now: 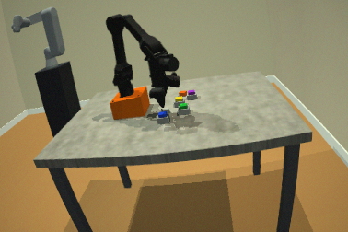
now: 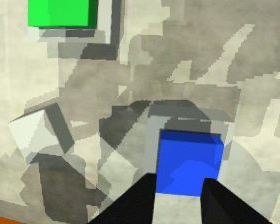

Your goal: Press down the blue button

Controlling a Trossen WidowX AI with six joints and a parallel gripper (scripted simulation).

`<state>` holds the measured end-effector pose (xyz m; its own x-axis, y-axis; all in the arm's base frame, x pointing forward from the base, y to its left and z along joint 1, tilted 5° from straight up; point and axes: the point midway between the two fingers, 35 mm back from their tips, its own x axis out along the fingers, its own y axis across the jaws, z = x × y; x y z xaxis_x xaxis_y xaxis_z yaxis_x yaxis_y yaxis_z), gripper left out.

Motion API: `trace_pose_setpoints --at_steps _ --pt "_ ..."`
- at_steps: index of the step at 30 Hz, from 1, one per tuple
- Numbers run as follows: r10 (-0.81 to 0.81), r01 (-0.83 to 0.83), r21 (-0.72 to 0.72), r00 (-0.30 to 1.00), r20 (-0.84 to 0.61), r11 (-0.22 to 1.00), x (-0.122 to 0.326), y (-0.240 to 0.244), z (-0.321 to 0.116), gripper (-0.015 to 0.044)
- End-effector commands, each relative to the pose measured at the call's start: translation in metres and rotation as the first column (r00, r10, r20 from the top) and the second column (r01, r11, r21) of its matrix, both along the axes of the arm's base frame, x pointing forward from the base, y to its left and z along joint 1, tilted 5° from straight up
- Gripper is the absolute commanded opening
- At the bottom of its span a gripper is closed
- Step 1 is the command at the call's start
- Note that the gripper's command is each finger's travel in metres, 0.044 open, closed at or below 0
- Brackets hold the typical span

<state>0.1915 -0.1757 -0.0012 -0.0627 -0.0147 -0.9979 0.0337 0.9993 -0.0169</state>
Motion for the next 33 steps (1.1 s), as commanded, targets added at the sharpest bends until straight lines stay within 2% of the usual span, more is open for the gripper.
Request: trace_pose_setpoints --at_steps 1,9,10,18,26,29,33 --pt "0.021 -0.021 0.0 1.0 0.021 1.0 0.026 0.02 0.007 0.0178" --pt "0.041 -0.042 0.021 0.998 0.046 0.999 0.087 0.112 0.024 0.0387" --pt "0.039 -0.04 0.022 0.998 0.045 0.999 0.092 0.125 0.026 0.04" --pt "0.02 -0.021 0.031 0.999 0.031 0.999 0.106 0.233 0.04 0.04" --pt "0.003 -0.003 0.029 1.0 0.009 1.0 0.077 0.342 0.054 0.04" --pt "-0.001 0.001 0.027 1.0 0.004 1.0 0.065 0.365 0.057 0.04" --pt "-0.002 0.002 0.026 1.0 0.003 1.0 0.063 0.369 0.057 0.04"
